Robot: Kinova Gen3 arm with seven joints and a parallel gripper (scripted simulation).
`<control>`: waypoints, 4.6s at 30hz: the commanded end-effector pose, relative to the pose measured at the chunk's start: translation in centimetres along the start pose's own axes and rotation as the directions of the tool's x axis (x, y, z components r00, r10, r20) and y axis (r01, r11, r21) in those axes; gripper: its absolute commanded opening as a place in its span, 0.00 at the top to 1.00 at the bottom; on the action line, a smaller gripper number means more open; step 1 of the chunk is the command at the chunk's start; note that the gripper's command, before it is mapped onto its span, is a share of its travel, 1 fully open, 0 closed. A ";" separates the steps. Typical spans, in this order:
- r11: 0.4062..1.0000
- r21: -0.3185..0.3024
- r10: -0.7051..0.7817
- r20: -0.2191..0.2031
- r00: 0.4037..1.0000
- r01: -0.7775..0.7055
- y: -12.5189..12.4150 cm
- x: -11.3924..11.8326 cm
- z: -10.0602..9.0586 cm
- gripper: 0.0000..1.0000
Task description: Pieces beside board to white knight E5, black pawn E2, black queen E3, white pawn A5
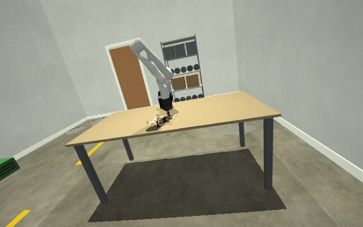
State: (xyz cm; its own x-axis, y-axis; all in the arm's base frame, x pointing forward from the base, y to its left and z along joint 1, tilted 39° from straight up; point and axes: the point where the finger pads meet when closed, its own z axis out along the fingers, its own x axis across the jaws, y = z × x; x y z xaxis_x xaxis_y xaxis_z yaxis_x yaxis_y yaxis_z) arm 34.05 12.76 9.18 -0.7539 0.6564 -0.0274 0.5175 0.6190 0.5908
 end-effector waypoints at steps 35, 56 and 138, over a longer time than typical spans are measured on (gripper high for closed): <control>1.000 -0.021 -0.003 0.022 1.000 0.003 -0.1 0.0 0.0 1.00; 1.000 -0.019 -0.001 0.022 1.000 0.001 -0.1 0.0 0.0 1.00; 1.000 -0.024 0.003 0.017 1.000 -0.003 -0.1 0.0 0.4 0.73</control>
State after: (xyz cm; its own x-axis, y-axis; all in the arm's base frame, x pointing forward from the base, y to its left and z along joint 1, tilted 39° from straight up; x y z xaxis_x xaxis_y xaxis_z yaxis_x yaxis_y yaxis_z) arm 34.19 12.90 8.84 -0.7524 0.6583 -0.0216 0.5195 0.6133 0.5950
